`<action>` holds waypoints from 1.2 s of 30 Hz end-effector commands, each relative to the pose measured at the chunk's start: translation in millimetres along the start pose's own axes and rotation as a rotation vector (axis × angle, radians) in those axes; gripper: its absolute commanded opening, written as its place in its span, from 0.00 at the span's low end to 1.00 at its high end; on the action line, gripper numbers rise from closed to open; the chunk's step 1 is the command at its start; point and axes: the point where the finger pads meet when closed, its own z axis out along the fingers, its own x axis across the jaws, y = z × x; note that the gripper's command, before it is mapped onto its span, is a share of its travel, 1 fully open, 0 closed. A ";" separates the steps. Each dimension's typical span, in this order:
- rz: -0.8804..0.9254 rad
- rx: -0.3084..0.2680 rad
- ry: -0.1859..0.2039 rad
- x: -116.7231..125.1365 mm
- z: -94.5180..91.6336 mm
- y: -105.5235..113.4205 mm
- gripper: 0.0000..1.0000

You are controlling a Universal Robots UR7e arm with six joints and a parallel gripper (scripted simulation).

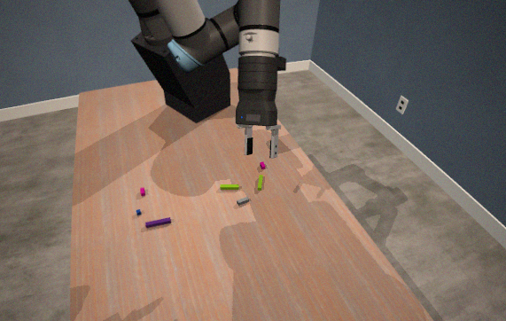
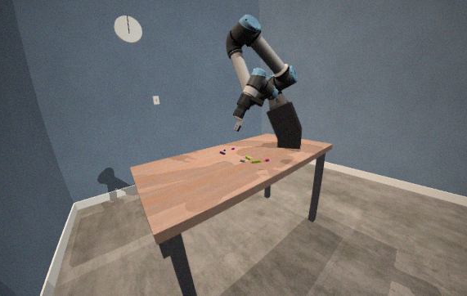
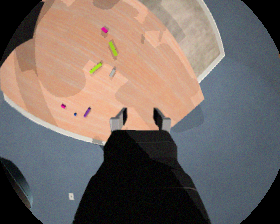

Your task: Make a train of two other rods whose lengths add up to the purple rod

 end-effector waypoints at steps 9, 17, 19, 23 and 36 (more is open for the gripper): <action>0.001 -0.001 0.001 0.4 -0.3 0.4 1.00; 0.001 -0.001 0.001 0.4 -0.3 0.4 1.00; -0.002 0.000 0.000 0.4 0.2 0.2 1.00; -0.046 0.022 -0.011 -0.6 7.5 -4.0 1.00; -0.318 0.169 -0.059 -11.2 41.9 -32.6 1.00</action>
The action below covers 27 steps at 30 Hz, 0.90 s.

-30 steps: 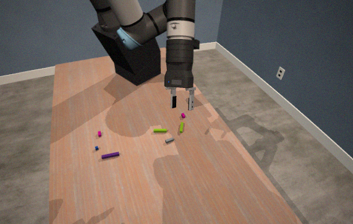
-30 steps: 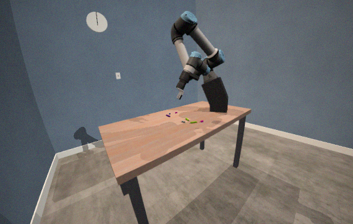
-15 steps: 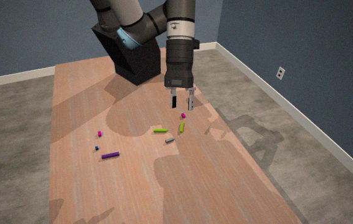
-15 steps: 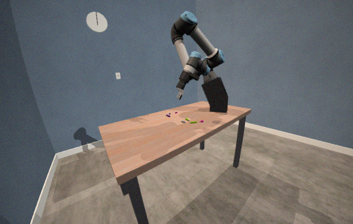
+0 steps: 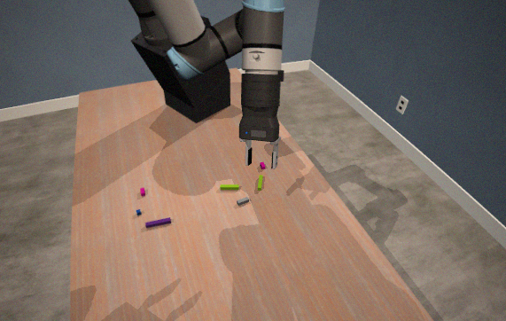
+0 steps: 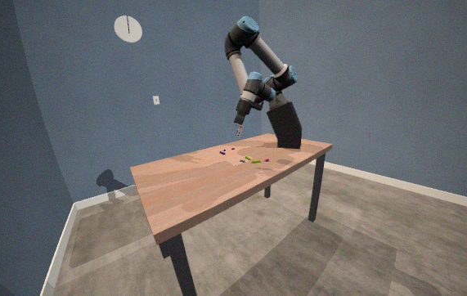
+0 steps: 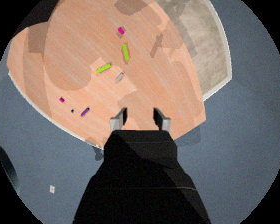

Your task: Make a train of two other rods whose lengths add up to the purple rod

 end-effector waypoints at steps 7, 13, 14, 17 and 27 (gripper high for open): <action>-0.250 0.145 -0.030 -3.7 32.6 -23.0 1.00; -0.355 0.212 -0.032 -7.4 44.8 -33.7 1.00; -0.355 0.212 -0.032 -7.4 44.8 -33.7 1.00; -0.421 0.256 -0.031 -10.0 52.1 -40.5 1.00; -0.587 0.373 -0.013 -17.7 68.7 -57.5 1.00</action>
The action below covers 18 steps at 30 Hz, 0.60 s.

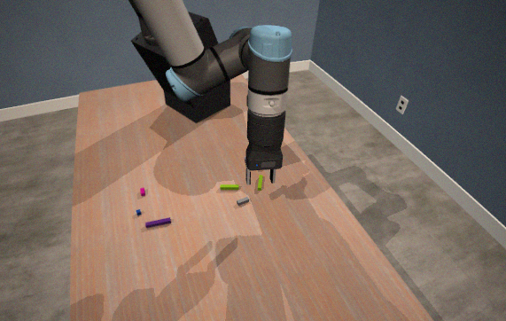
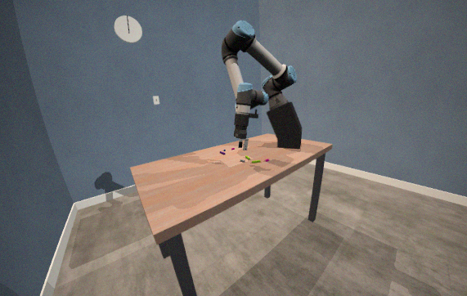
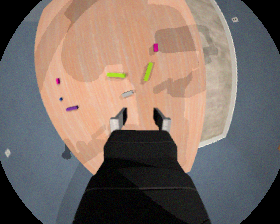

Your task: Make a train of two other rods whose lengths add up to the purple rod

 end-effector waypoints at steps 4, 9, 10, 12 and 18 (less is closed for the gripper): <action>-0.171 0.116 0.022 0.6 21.1 -11.5 1.00; -0.222 0.150 0.034 0.3 26.7 -15.9 1.00; -0.226 0.152 0.035 0.3 27.1 -16.2 1.00; -0.227 0.153 0.036 0.3 27.3 -16.3 1.00; -0.228 0.151 0.036 0.8 26.5 -15.7 1.00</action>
